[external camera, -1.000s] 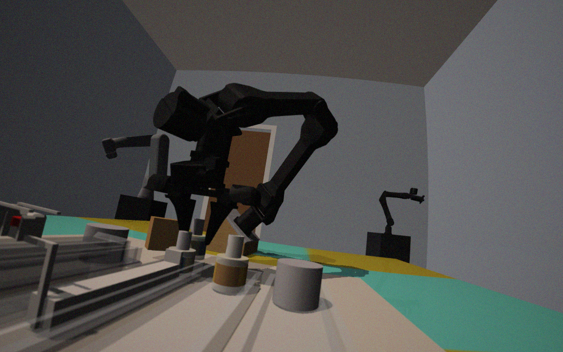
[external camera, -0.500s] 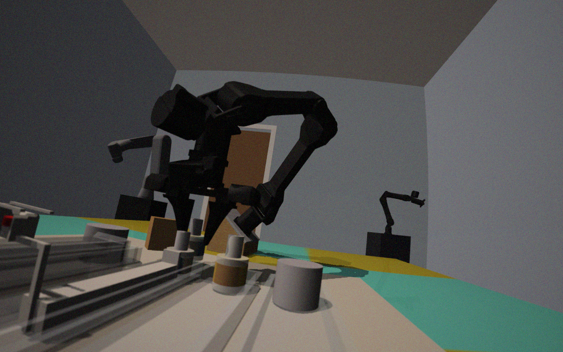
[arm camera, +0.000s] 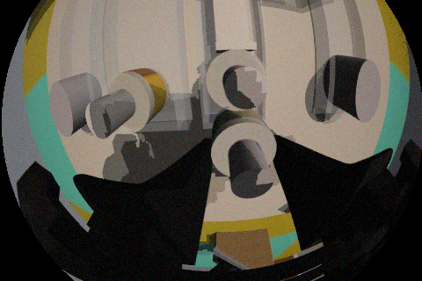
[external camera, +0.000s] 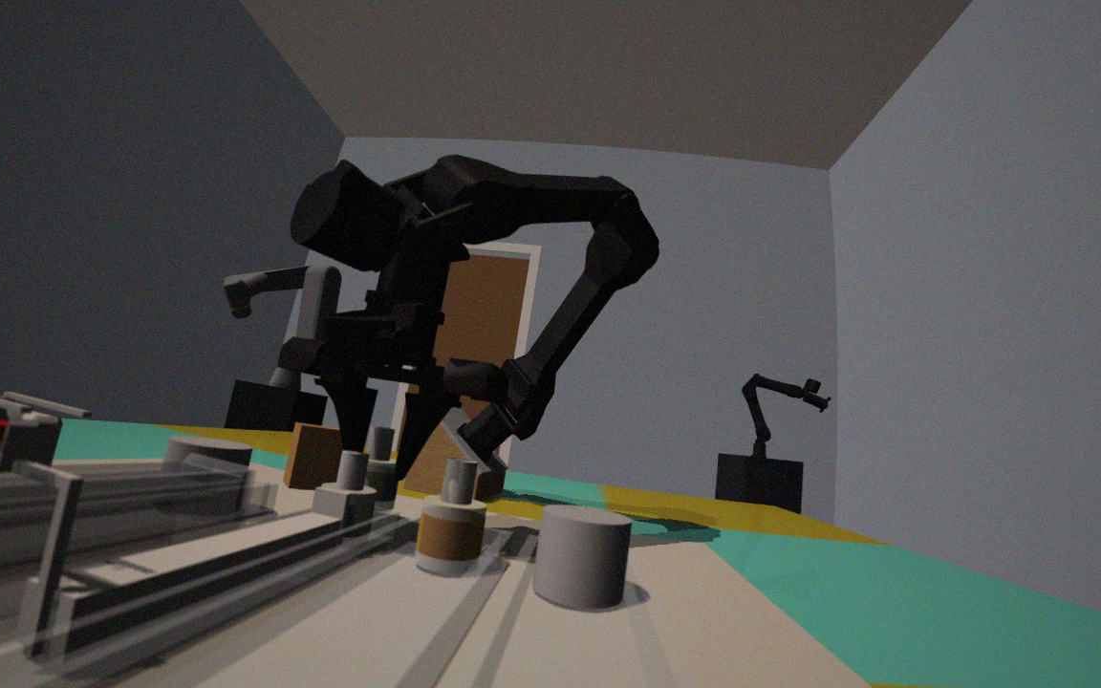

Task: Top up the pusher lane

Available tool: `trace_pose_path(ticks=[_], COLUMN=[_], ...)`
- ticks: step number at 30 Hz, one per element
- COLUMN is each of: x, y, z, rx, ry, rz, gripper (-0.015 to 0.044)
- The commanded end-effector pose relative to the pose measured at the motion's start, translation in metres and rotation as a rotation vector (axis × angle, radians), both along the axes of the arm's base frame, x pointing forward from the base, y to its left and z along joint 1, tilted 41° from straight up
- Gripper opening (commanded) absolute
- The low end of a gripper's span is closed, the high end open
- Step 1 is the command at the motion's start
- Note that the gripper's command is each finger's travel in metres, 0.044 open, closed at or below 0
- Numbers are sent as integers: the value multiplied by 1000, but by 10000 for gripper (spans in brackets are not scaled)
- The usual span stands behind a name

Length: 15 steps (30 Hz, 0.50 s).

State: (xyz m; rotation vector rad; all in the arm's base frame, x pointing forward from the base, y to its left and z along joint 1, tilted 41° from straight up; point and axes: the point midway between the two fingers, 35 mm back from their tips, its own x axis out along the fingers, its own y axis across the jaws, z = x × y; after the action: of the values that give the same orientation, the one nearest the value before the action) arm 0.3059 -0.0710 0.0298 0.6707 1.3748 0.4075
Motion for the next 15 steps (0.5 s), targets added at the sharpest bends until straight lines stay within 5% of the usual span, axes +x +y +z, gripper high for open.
trace_pose_path(ticks=[1,15], x=[8,13], y=[-3,-4], z=[3,4], rx=[-3,-3], ry=[-21,-21], rz=[-7,-7], gripper=[0,0])
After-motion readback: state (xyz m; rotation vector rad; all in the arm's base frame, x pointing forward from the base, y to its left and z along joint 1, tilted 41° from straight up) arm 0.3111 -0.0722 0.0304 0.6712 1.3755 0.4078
